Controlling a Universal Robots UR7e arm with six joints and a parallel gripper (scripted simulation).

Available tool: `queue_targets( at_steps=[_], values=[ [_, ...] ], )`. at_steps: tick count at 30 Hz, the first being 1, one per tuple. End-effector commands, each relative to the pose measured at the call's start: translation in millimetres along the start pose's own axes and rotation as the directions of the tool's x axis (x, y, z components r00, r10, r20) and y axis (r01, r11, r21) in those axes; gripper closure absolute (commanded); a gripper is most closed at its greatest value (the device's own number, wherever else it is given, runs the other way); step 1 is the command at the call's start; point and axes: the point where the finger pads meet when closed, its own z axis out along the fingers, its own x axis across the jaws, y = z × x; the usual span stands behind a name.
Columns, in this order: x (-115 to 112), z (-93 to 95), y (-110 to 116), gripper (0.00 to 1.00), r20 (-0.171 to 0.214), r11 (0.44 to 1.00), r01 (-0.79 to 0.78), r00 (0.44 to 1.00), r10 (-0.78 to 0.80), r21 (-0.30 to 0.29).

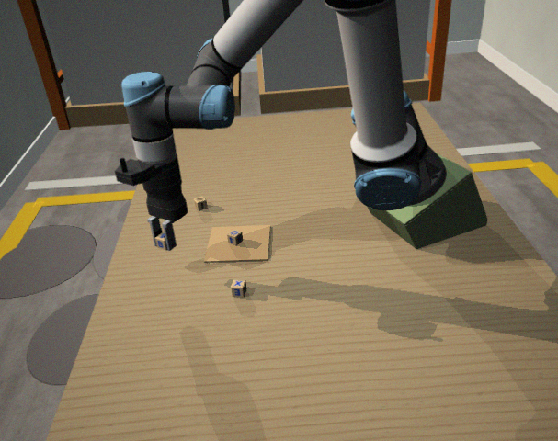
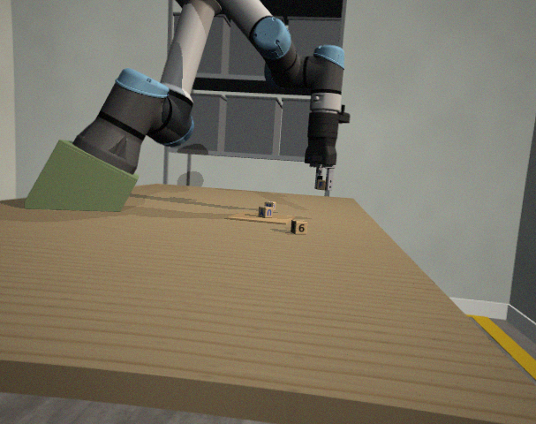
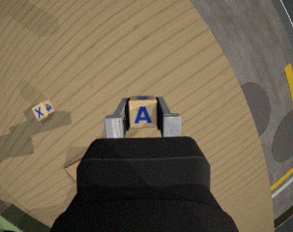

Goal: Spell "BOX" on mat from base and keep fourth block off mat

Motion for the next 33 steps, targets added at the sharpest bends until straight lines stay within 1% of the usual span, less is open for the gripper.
queue_targets(
  at_steps=[1,4,6,7,9,14,21,23,28,33],
  values=[
    [1,2.7,0,0.51,-0.001,0.990,-0.139,0.990,0.139,0.001],
    [1,4.5,1,0.51,-0.001,0.976,-0.216,0.976,0.216,0.001],
    [1,4.5,1,0.51,-0.001,0.976,-0.216,0.976,0.216,0.001],
    [1,5.4,1,0.51,-0.001,0.967,-0.253,0.967,0.253,0.001],
    [1,7.0,2,0.51,-0.001,0.946,-0.324,0.946,0.324,0.001],
    [1,9.8,4,0.51,-0.001,0.898,-0.440,0.898,0.440,0.001],
    [1,13.6,7,0.51,-0.001,0.809,-0.588,0.809,0.588,0.001],
    [1,13.6,7,0.51,-0.001,0.809,-0.588,0.809,0.588,0.001],
    [1,15.3,8,0.51,0.000,0.759,-0.651,0.759,0.651,0.001],
    [1,16.2,9,0.51,0.000,0.732,-0.681,0.732,0.681,0.001]
  ],
)
